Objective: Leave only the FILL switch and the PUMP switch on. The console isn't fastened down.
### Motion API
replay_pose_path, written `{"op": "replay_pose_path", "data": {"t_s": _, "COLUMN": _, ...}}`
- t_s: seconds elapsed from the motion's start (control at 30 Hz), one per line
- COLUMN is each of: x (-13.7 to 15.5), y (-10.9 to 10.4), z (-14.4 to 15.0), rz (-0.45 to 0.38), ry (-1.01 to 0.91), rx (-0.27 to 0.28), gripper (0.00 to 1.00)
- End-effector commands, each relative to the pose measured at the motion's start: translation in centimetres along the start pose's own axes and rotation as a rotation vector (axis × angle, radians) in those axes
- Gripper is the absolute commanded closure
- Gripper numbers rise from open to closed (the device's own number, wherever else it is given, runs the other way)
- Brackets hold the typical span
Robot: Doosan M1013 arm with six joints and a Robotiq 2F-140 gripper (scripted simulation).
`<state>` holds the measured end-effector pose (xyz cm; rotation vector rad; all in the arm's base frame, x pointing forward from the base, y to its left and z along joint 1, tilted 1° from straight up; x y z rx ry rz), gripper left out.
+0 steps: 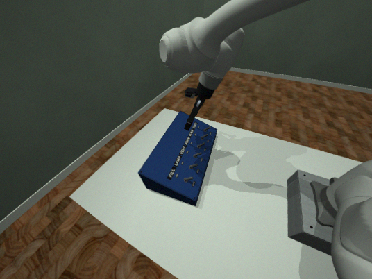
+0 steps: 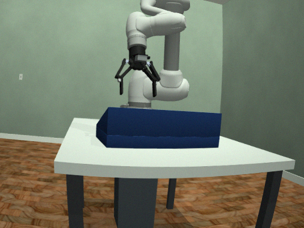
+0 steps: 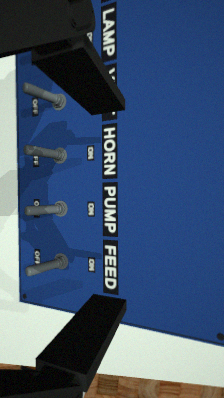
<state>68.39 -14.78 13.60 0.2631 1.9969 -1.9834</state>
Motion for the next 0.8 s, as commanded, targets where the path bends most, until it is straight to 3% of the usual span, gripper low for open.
{"op": "replay_pose_path", "data": {"t_s": 0.0, "x": -0.1, "y": -0.1, "z": 0.3, "rz": 0.001, "ry": 0.000, "rx": 0.000, "gripper": 0.00}}
{"op": "replay_pose_path", "data": {"t_s": 0.27, "x": -0.1, "y": -0.1, "z": 1.8, "rz": 0.001, "ry": 0.000, "rx": 0.000, "gripper": 0.00}}
{"op": "replay_pose_path", "data": {"t_s": 0.77, "x": -0.1, "y": -0.1, "z": 1.9, "rz": 0.001, "ry": 0.000, "rx": 0.000, "gripper": 0.00}}
Point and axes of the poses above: the point where the finger pads meet when closed, its own y axis out along the fingers, its own z axis across the jaws, x = y × z, the point moved 2 cm from there along -y, back along the fingers, and after that the axes turned 1 degree about y, right-handed, at the moved point
